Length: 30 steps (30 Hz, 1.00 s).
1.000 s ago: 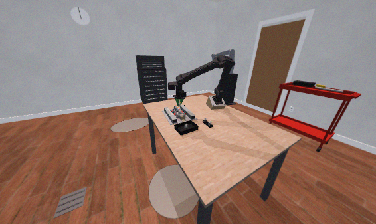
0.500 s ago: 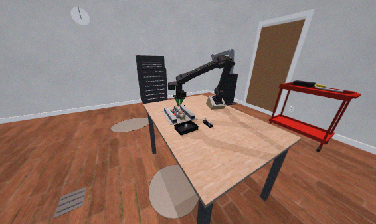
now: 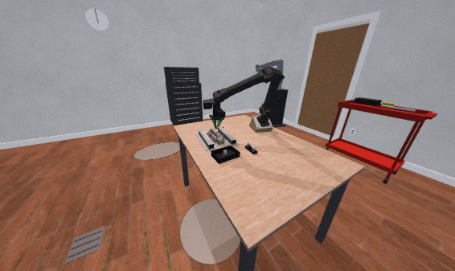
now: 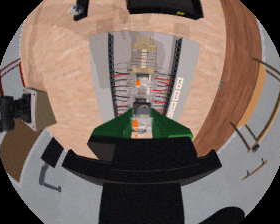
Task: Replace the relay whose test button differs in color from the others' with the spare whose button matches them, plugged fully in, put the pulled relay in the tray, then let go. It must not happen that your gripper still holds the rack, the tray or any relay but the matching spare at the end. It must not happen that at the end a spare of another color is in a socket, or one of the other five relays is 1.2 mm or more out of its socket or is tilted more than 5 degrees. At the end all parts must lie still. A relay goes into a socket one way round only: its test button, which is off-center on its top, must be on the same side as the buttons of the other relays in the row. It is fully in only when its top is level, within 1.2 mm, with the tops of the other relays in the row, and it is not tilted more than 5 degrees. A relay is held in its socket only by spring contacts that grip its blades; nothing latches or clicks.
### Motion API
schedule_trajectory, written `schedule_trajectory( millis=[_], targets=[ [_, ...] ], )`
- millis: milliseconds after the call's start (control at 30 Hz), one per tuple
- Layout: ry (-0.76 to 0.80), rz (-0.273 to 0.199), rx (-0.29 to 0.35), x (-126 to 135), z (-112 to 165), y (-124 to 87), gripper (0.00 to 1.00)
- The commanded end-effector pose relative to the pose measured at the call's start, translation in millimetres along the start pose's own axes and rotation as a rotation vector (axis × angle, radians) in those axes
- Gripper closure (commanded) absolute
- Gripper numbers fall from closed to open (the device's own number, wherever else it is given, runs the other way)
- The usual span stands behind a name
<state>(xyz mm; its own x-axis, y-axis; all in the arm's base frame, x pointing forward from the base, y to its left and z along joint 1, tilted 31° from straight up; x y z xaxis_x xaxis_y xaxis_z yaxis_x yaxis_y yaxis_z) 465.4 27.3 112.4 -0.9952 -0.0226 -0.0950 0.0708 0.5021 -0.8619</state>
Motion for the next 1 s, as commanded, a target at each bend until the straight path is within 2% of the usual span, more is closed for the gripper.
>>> schedule_trajectory(
  millis=[0,967],
  targets=[
    [0.012,0.0,-0.005,-2.5,7.4,-5.3,1.0],
    [0.089,0.0,-0.005,-2.4,7.4,-5.3,1.0]
  ],
)
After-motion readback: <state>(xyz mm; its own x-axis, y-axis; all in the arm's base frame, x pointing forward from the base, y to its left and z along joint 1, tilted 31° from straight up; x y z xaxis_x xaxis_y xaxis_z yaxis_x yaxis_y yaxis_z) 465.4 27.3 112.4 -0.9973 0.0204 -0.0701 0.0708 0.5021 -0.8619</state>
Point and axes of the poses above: the point where the finger pads meet when closed, its own y axis out along the fingers, its own x axis across the jaws, z = x × y, the point moved 2 cm from there along -y, back along the fingers, and after that the axes turned 6 degrees about y, right-handed, at the moved point
